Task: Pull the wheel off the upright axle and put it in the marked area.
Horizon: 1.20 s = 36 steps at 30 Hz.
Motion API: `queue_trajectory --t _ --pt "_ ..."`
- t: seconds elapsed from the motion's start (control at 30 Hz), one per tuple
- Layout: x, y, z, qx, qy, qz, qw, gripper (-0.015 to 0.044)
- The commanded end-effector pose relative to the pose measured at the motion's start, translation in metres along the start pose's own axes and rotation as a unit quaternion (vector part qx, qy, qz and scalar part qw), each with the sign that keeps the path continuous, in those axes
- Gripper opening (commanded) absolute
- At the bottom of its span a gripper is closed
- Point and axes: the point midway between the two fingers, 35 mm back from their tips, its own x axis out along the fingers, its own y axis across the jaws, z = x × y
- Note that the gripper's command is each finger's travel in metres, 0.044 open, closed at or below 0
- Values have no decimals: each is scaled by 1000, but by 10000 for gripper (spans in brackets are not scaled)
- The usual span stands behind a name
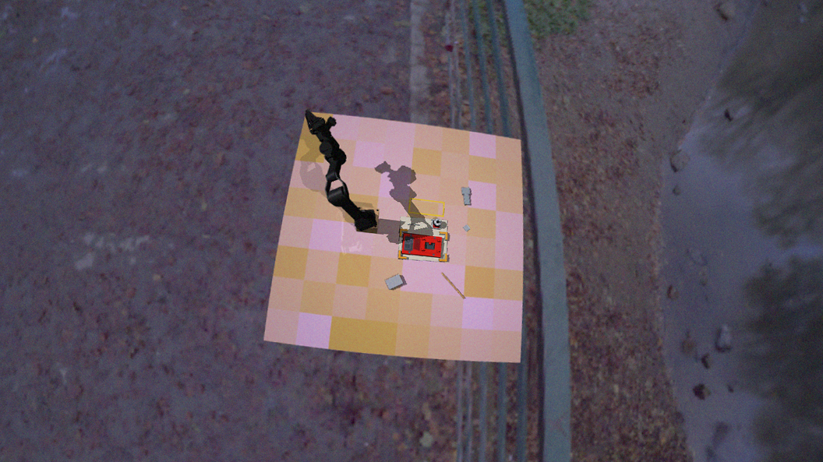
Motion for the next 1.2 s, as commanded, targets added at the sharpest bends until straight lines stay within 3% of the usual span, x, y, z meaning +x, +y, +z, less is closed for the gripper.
queue_trajectory --t 0.0,0.1,0.6,1.17 --pt "0 0 2 0 -2 0 1000 374" --pt "-3 4 24 -2 -31 -3 1000 300" --pt "-51 20 165 22 -232 -39 972 300" --pt "-157 37 291 107 -434 -66 892 300"
